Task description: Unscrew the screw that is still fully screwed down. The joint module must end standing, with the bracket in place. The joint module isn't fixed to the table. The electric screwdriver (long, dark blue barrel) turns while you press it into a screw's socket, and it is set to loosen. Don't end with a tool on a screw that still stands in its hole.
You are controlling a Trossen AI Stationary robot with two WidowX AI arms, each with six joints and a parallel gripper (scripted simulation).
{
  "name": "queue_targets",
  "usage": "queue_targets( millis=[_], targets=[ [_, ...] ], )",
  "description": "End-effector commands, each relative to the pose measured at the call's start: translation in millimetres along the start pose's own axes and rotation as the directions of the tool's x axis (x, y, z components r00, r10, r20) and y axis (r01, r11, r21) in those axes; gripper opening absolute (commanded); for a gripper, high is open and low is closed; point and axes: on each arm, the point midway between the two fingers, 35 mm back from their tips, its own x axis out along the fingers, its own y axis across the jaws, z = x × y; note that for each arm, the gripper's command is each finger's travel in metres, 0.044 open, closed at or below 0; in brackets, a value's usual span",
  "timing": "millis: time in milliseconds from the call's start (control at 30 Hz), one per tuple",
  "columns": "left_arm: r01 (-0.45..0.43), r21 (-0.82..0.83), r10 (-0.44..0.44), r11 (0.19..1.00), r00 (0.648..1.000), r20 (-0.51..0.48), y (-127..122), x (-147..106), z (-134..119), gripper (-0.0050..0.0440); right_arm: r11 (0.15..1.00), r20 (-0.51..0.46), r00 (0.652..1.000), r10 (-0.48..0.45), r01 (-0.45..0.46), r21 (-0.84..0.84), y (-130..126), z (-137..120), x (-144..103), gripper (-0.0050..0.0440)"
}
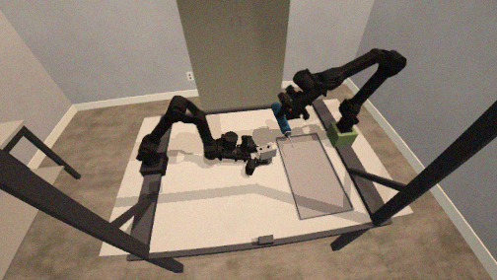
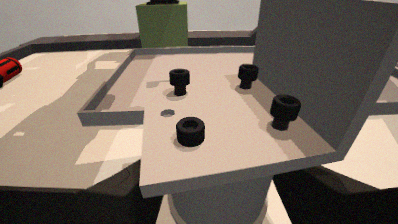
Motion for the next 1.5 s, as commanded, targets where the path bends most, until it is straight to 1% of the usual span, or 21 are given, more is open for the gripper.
queue_targets(
  millis=[0,133,200,233,267,367,500,600,700,767,900,967,1033,1067,1133,1167,1233,1467],
  targets=[
    [-0.001,0.002,0.001,1.000,1.000,0.023,0.3,0.4,10.0,0.0245,0.969,-0.004,0.988,0.157,-0.155,-0.191,22.0,-2.6,-11.4,0.0163],
    [-0.001,0.002,0.001,1.000,1.000,0.023,0.3,0.4,10.0,0.0245,0.898,-0.005,0.969,0.248,-0.232,-0.374,28.8,-7.6,-16.7,0.0163],
    [-0.001,0.002,0.001,1.000,1.000,0.023,0.3,0.4,10.0,0.0245,0.898,-0.005,0.969,0.248,-0.232,-0.374,28.8,-7.6,-16.7,0.0163],
    [-0.001,0.002,0.001,1.000,1.000,0.023,0.3,0.4,10.0,0.0245,0.877,-0.002,0.963,0.269,-0.246,-0.414,30.1,-7.7,-18.2,0.0163],
    [-0.001,0.002,0.001,1.000,1.000,0.023,0.3,0.4,10.0,0.0245,0.851,-0.003,0.957,0.291,-0.260,-0.456,31.7,-9.0,-19.8,0.0163],
    [-0.001,0.002,0.001,1.000,1.000,0.023,0.3,0.4,10.0,0.0245,0.740,-0.010,0.929,0.370,-0.301,-0.602,37.1,-14.8,-26.3,0.0163],
    [-0.001,0.002,0.001,1.000,1.000,0.023,0.3,0.4,10.0,0.0245,0.595,-0.015,0.891,0.454,-0.315,-0.740,42.0,-20.0,-34.8,0.0163],
    [-0.001,0.002,0.001,1.000,1.000,0.023,0.3,0.4,10.0,0.0245,0.473,-0.021,0.857,0.515,-0.304,-0.827,45.0,-24.1,-42.1,0.0163],
    [-0.001,0.002,0.001,1.000,1.000,0.023,0.3,0.4,10.0,0.0245,0.348,-0.027,0.819,0.573,-0.273,-0.897,47.4,-28.0,-50.0,0.0163],
    [-0.001,0.002,0.001,1.000,1.000,0.023,0.3,0.4,10.0,0.0245,0.348,-0.027,0.819,0.573,-0.273,-0.897,47.4,-28.0,-50.0,0.0163],
    [-0.001,0.002,0.001,1.000,1.000,0.023,0.3,0.4,10.0,0.0245,0.170,-0.037,0.757,0.653,-0.194,-0.966,49.7,-33.8,-62.5,0.0163],
    [-0.001,0.002,0.001,1.000,1.000,0.023,0.3,0.4,10.0,0.0245,0.100,-0.042,0.729,0.683,-0.150,-0.984,50.2,-36.1,-68.0,0.0163],
    [-0.001,0.002,0.001,1.000,1.000,0.023,0.3,0.4,10.0,0.0245,0.050,-0.044,0.706,0.707,-0.112,-0.992,50.2,-37.6,-72.4,0.0163],
    [-0.001,0.002,0.001,1.000,1.000,0.023,0.3,0.4,10.0,0.0245,0.032,-0.046,0.692,0.721,-0.099,-0.995,49.4,-38.6,-74.6,0.0163],
    [-0.001,0.002,0.001,1.000,1.000,0.023,0.3,0.4,10.0,0.0245,0.039,-0.047,0.679,0.733,-0.111,-0.993,47.5,-39.2,-75.5,0.0163],
    [-0.001,0.002,0.001,1.000,1.000,0.023,0.3,0.4,10.0,0.0245,0.046,-0.049,0.684,0.728,-0.119,-0.992,45.4,-39.8,-72.8,0.0163],
    [-0.001,0.002,0.001,1.000,1.000,0.023,0.3,0.4,10.0,0.0245,0.055,-0.049,0.680,0.732,-0.131,-0.990,44.3,-40.1,-72.8,0.0163],
    [-0.001,0.002,0.001,1.000,1.000,0.023,0.3,0.4,10.0,0.0245,0.057,-0.046,0.673,0.739,-0.129,-0.990,48.2,-39.1,-75.3,0.0163]
  ],
)
